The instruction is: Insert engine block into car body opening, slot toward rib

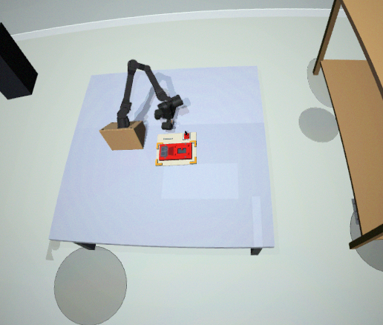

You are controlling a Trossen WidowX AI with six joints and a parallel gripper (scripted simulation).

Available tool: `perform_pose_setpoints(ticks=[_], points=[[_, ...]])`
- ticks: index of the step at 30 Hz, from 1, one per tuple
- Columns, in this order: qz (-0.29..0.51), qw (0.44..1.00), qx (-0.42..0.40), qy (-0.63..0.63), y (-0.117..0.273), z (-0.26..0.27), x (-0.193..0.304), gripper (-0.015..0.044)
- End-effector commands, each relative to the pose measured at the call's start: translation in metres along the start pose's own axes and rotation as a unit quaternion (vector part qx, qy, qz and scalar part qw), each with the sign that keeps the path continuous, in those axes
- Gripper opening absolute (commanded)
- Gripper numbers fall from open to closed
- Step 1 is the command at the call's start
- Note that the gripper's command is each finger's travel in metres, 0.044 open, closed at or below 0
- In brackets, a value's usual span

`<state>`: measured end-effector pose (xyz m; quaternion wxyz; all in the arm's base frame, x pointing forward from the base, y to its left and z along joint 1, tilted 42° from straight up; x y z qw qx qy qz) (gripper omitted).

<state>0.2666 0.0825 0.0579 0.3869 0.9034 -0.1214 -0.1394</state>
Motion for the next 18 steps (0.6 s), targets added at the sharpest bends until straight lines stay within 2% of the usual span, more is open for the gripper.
perform_pose_setpoints(ticks=[1, 9, 17, 18], points=[[-0.001, 1.000, -0.002, -0.002, -0.0060, 0.0005, -0.0010, 0.0440], [-0.001, 1.000, -0.002, -0.002, -0.0060, 0.0005, -0.0010, 0.0230], [-0.001, 1.000, -0.002, -0.002, -0.0060, 0.0005, -0.0010, 0.0177], [-0.001, 1.000, -0.002, -0.002, -0.0060, 0.0005, -0.0010, 0.0150]])
Point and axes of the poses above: the point midway between the two fingers, 35 mm back from their tips, its own y axis back along the fingers, its own z axis across the jaws, x = y × z, the point moved 10 cm from there along y, back along the fingers, and after that the axes turned 8 degrees about -y, right-handed, at the moved point
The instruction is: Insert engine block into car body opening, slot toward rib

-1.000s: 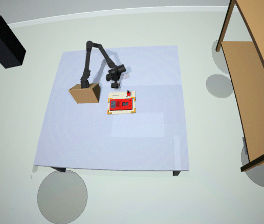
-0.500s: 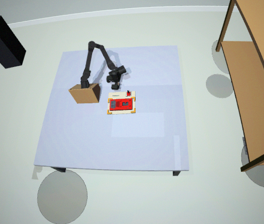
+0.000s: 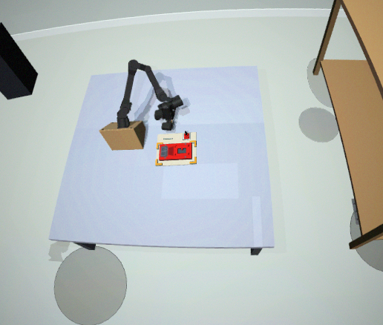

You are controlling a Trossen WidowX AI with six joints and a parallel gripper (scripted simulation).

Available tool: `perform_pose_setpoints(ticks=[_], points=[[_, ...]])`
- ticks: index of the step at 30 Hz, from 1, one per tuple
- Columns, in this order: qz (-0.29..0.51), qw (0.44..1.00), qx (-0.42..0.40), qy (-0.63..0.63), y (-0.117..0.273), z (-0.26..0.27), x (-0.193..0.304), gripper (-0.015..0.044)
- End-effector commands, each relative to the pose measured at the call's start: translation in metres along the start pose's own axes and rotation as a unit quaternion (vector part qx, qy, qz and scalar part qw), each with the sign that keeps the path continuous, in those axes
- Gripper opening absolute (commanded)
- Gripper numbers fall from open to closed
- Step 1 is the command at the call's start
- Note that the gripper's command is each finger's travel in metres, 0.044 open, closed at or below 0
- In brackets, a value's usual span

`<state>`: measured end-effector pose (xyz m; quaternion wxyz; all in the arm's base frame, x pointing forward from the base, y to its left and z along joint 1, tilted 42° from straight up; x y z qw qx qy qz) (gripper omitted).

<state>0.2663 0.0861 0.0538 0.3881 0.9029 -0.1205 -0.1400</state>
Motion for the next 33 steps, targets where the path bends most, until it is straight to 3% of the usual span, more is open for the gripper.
perform_pose_setpoints(ticks=[1, 6, 33], points=[[0.000, 1.000, -0.001, -0.002, 0.000, 0.000, 0.000, 0.0124], [0.001, 1.000, -0.003, -0.001, 0.013, 0.000, 0.003, 0.0000], [0.002, 1.000, -0.007, -0.002, 0.095, -0.001, 0.004, 0.0000]])
Point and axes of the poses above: the point midway between the two fingers, 35 mm back from their tips, its own y axis back along the fingers, its own z axis across the jaws, x = y × z, the point moved 10 cm from there along y, back along the fingers, and after that the axes turned 8 degrees about -y, right-handed, at the moved point
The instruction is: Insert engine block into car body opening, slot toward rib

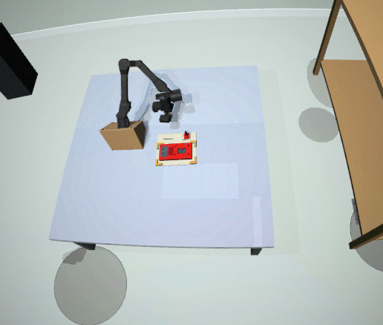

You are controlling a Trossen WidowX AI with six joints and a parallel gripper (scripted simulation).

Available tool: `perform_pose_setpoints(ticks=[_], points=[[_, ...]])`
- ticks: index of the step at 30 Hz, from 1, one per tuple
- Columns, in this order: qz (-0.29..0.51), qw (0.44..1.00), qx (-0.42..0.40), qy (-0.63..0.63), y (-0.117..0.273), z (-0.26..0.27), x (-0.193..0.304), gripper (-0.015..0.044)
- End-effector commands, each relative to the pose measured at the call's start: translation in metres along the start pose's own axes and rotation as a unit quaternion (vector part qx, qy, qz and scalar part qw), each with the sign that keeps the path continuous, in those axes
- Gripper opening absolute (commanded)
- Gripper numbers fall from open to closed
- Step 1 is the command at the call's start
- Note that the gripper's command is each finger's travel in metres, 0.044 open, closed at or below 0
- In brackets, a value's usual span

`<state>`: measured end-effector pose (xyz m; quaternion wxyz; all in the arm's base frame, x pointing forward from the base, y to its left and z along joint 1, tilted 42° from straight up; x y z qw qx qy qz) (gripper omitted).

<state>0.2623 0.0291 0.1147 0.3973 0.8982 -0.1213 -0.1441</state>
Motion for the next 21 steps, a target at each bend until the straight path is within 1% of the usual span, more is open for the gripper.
perform_pose_setpoints(ticks=[1, 10, 14, 21], points=[[0.001, 1.000, 0.003, 0.001, 0.015, 0.000, -0.002, 0.0000], [0.000, 1.000, 0.007, 0.002, 0.042, 0.000, -0.008, 0.0000], [0.000, 1.000, 0.007, -0.005, 0.042, 0.000, -0.009, 0.0000], [0.000, 0.994, 0.007, -0.107, 0.037, 0.001, -0.008, 0.0000]])
Point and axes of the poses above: the point midway between the two fingers, 35 mm back from their tips, its own y axis back along the fingers, its own z axis across the jaws, x = y × z, the point moved 10 cm from there along y, back along the fingers, and after that the axes turned 8 degrees about -y, right-handed, at the moved point
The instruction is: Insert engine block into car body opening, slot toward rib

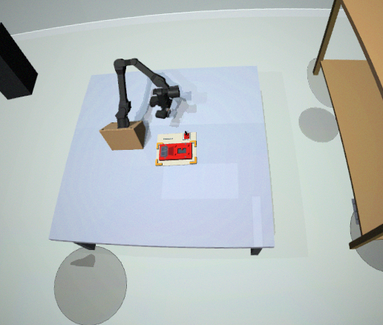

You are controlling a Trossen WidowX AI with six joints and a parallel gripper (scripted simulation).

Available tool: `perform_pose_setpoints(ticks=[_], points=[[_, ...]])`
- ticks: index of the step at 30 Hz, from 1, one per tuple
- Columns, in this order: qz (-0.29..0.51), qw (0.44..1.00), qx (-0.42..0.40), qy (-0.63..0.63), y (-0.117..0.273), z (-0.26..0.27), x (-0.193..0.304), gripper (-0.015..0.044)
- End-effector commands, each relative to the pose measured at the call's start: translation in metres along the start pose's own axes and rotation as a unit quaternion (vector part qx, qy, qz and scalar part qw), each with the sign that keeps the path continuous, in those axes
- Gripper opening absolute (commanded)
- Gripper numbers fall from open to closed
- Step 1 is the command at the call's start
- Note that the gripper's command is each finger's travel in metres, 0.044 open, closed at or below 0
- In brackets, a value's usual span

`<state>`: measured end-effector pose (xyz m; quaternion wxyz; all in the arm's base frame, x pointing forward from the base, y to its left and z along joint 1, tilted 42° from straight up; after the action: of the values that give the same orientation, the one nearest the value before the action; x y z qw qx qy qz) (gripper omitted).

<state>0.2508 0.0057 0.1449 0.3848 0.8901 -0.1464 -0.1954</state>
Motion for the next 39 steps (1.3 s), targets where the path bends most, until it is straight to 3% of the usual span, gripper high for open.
perform_pose_setpoints(ticks=[1, 20, 39], points=[[-0.002, 0.998, 0.002, -0.065, -0.0024, 0.0000, -0.0001, 0.0000], [-0.002, 0.924, 0.001, -0.383, -0.0060, 0.0003, 0.0002, 0.0000], [-0.002, 0.750, 0.000, -0.661, -0.0085, 0.0004, 0.0004, 0.0000]])
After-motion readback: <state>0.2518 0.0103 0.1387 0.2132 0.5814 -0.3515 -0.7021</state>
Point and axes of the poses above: the point midway between the two fingers, 35 mm back from their tips, its own y axis back along the fingers, its own z axis across the jaws, x = y × z, the point moved 10 cm from there along y, back along the fingers, and after that the axes turned 8 degrees about -y, right-handed, at the moved point
